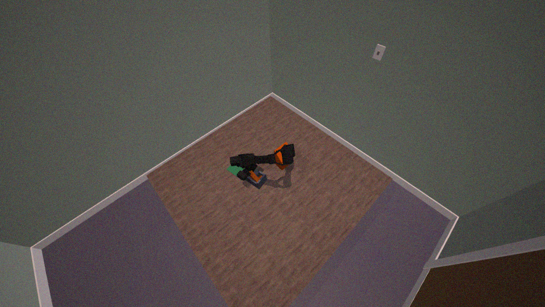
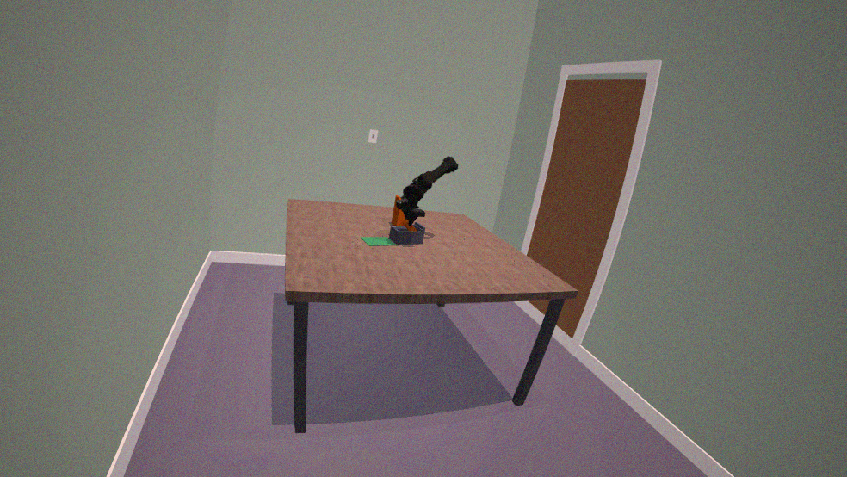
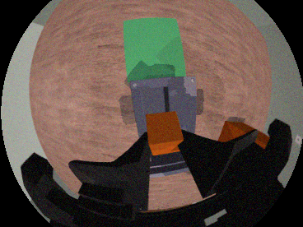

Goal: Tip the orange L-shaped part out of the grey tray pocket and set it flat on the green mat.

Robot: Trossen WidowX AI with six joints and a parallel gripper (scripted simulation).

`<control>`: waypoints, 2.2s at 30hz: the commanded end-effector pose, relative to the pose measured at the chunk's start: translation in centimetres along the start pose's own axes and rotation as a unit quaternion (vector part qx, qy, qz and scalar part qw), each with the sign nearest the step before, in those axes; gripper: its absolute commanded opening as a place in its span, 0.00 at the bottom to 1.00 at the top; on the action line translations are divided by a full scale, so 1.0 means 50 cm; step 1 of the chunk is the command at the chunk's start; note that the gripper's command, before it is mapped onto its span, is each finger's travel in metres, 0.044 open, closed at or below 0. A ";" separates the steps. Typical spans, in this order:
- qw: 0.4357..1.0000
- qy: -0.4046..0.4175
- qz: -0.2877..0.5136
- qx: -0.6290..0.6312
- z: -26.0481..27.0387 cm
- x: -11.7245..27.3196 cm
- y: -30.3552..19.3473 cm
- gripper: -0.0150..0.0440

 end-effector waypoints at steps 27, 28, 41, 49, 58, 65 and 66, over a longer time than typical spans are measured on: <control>1.000 0.000 -0.001 0.002 0.002 0.098 0.000 0.25; 1.000 0.000 -0.001 0.002 0.002 0.101 0.000 0.25; 1.000 0.000 -0.001 0.002 0.002 0.136 0.000 0.25; 1.000 0.000 -0.001 0.002 0.001 0.141 0.001 0.25; 1.000 0.000 -0.002 0.002 -0.018 0.135 0.062 0.25; 1.000 0.000 -0.003 0.003 -0.037 0.135 0.116 0.25; 1.000 0.000 -0.003 0.003 -0.040 0.135 0.124 0.25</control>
Point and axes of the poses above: the point midway between the two fingers, 35 mm back from their tips, its own x axis back along the fingers, its own z axis across the jaws, y = z × x, the point moved 9 cm from there along x, back along the fingers, and after that the axes turned 13 degrees about x, right-handed, at the moved point
